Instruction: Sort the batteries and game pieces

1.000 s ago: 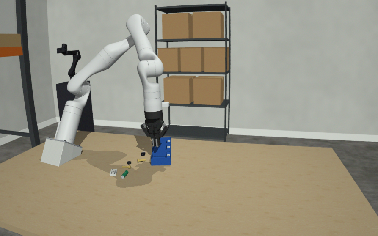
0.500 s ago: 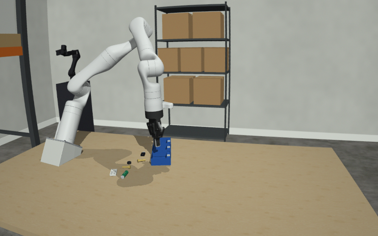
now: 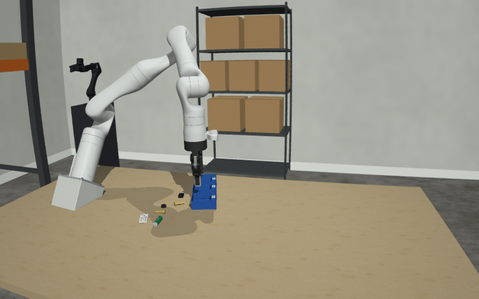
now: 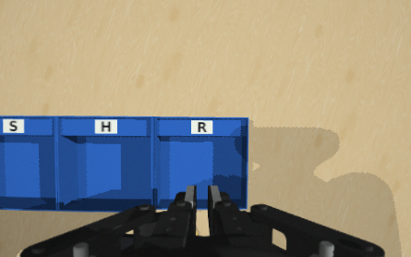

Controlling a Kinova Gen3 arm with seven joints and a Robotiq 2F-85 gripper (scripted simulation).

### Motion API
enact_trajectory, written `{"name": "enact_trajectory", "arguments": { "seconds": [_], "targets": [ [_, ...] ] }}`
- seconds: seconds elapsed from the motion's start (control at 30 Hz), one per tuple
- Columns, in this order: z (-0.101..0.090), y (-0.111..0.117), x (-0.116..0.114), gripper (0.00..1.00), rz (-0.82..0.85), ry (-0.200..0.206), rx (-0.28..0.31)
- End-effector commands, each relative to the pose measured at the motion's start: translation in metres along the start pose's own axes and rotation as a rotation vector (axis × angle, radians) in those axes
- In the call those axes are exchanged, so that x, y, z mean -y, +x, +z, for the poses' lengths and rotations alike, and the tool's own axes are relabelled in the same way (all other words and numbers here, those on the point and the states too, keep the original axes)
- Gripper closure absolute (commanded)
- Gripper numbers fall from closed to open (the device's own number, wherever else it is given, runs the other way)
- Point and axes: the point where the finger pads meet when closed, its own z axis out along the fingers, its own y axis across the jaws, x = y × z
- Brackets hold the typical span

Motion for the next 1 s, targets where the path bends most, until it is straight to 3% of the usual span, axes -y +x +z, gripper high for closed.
{"name": "enact_trajectory", "arguments": {
  "seconds": [0.0,0.73,0.97],
  "targets": [
    [0.002,-0.001,0.002,0.91,0.009,0.007,0.017],
    [0.055,-0.001,0.002,0.91,0.003,0.004,0.009],
    [0.056,0.0,0.0,0.91,0.006,0.001,0.006]
  ]
}}
